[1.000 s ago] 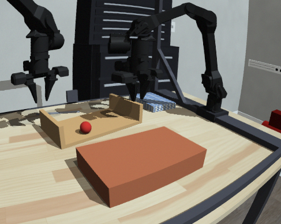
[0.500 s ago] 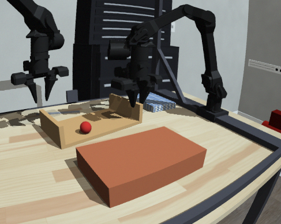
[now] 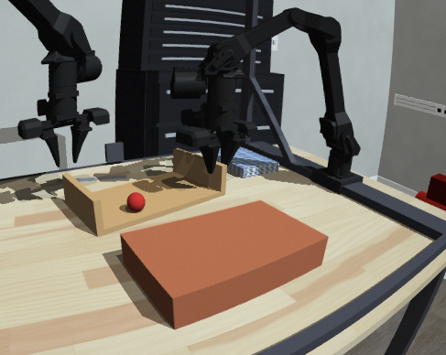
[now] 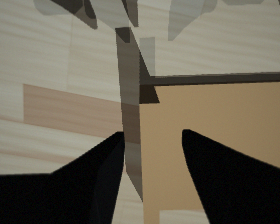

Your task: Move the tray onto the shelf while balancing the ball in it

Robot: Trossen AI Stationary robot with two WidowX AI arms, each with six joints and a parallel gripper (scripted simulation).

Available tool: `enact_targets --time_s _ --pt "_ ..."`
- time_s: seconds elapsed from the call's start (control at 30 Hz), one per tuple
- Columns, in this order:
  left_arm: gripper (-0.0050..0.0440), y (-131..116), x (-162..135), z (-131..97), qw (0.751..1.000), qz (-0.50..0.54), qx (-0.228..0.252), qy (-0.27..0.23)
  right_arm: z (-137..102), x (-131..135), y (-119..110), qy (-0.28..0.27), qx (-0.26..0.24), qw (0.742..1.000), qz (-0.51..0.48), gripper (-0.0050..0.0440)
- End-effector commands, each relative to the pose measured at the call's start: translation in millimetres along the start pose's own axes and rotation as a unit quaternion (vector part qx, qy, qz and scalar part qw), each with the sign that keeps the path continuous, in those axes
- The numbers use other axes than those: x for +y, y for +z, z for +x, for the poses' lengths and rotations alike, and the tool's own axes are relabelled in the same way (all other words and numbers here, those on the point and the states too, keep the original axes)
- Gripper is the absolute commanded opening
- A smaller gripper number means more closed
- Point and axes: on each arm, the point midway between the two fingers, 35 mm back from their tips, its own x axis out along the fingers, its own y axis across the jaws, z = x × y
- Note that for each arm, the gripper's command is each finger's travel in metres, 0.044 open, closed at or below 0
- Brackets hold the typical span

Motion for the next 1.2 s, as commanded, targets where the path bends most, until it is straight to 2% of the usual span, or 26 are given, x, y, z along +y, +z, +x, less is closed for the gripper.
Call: enact_targets --time_s 0.0,0.6,0.77,0.8,1.03,1.1,1.17 --pt "0.0172 3 3 -7 1.000 0.005 -0.007 0.013 8 -2 -1 0.000 -0.004 1.000 0.006 0.0172" --pt "0.0172 3 3 -7 1.000 0.005 -0.007 0.013 39 -2 -3 0.000 -0.005 1.000 0.009 0.0172" --pt "0.0172 3 3 -7 1.000 0.005 -0.007 0.013 39 -2 -2 0.000 -0.005 1.000 0.008 0.0172" --pt "0.0000 3 3 -8 1.000 0.005 -0.006 0.012 39 -2 -2 0.000 -0.006 1.000 0.008 0.0172" --pt "0.0000 3 4 -8 1.000 0.002 -0.006 0.011 39 -2 -2 0.000 -0.005 1.000 0.008 0.0172" --pt "0.0048 3 4 -7 1.000 0.001 -0.006 0.010 39 -2 -3 0.000 -0.005 1.000 0.008 0.0172" --pt "0.0059 2 4 -7 1.000 0.000 -0.005 0.009 39 -2 -3 0.000 -0.005 1.000 0.009 0.0172"
